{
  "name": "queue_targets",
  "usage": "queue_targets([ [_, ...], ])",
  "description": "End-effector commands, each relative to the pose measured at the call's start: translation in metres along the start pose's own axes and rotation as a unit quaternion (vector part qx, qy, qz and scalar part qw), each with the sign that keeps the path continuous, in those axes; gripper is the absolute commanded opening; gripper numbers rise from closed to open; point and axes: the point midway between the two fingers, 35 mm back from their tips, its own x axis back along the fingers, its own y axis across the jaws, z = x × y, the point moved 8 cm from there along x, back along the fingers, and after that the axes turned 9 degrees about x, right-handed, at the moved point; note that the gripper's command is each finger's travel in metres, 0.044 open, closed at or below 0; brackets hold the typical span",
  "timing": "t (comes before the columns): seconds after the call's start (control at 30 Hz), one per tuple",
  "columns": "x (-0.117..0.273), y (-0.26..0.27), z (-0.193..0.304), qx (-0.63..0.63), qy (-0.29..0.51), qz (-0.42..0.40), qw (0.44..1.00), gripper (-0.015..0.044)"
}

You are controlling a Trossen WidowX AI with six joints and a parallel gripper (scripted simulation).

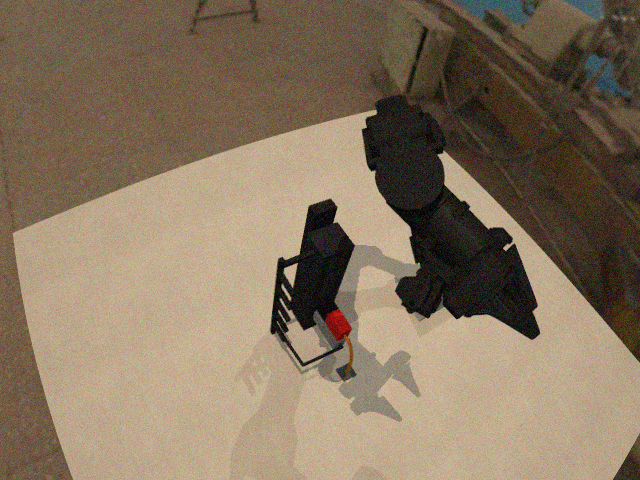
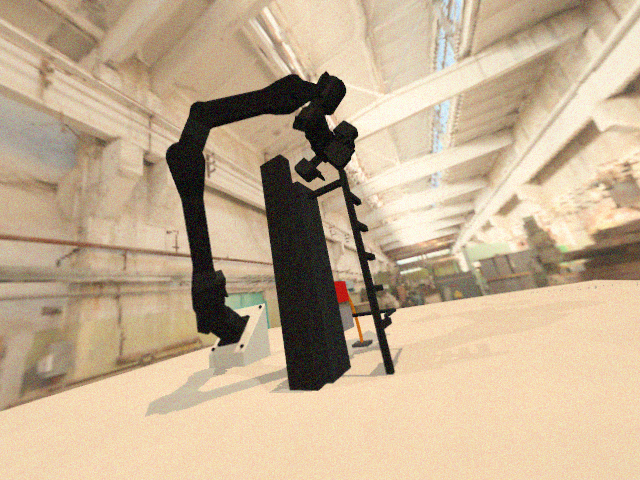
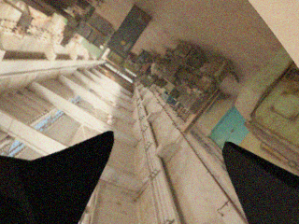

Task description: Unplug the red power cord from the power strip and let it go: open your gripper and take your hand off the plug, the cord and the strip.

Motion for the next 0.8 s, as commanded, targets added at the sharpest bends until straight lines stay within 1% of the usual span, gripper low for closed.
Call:
queue_targets([
  [0.0, 0.0, -0.001, -0.002, 0.006, -0.004, 0.002, 1.0, 0.0374],
  [0.07, -0.004, -0.007, -0.015, 0.056, -0.037, 0.017, 0.998, 0.0321],
  [0.13, -0.007, -0.017, -0.034, 0.132, -0.082, 0.05, 0.987, 0.0269],
  [0.27, -0.011, -0.04, -0.07, 0.281, -0.145, 0.143, 0.938, 0.0164],
  [0.53, -0.011, -0.065, -0.101, 0.415, -0.164, 0.259, 0.856, 0.016],
  [0.77, -0.007, -0.088, -0.125, 0.518, -0.142, 0.367, 0.76, 0.016],
])
